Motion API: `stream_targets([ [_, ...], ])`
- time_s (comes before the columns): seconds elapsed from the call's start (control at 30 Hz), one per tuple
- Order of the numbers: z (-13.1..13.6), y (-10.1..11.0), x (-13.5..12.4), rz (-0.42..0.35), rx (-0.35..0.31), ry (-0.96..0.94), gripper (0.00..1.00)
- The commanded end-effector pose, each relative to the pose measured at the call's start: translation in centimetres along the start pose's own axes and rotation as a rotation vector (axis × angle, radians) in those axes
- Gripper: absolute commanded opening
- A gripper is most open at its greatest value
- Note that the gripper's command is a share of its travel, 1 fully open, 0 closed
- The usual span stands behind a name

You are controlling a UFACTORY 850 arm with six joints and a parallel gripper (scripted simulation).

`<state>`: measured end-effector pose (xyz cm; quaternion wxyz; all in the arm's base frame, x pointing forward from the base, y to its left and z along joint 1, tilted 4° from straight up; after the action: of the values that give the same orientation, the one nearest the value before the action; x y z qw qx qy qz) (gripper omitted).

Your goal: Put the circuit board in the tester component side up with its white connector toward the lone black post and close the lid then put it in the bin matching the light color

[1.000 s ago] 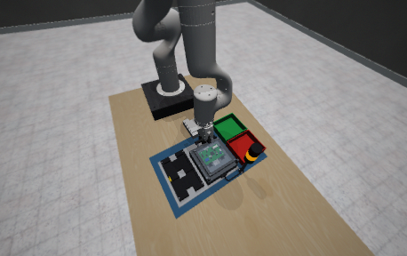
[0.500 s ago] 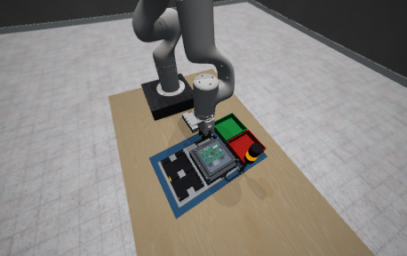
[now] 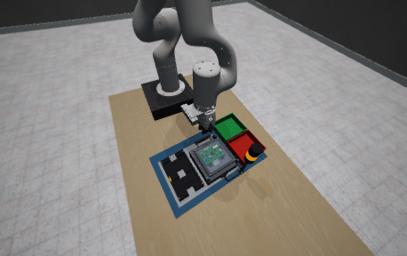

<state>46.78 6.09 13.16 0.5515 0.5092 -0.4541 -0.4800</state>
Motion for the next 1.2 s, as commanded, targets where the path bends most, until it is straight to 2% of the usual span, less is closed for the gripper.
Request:
stream_targets([
  [0.0, -0.05, 0.52, 0.00, 0.000, 0.001, 0.000, 0.24],
  [0.03, -0.05, 0.52, 0.00, 0.000, 0.001, 0.000, 0.24],
  [0.07, -0.05, 0.52, 0.00, 0.000, 0.001, 0.000, 1.00],
  [1.17, -0.05, 0.52, 0.00, 0.000, 0.001, 0.000, 1.00],
])
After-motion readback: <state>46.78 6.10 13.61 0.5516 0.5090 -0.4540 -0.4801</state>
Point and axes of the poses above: the point where the finger pads meet when closed, its own y axis back along the fingers, its own z axis across the jaws, x = y × z, the point moved 5 cm from there along y, back along the fingers, and after that the axes turned 4 degrees about -y, right-handed, at the moved point
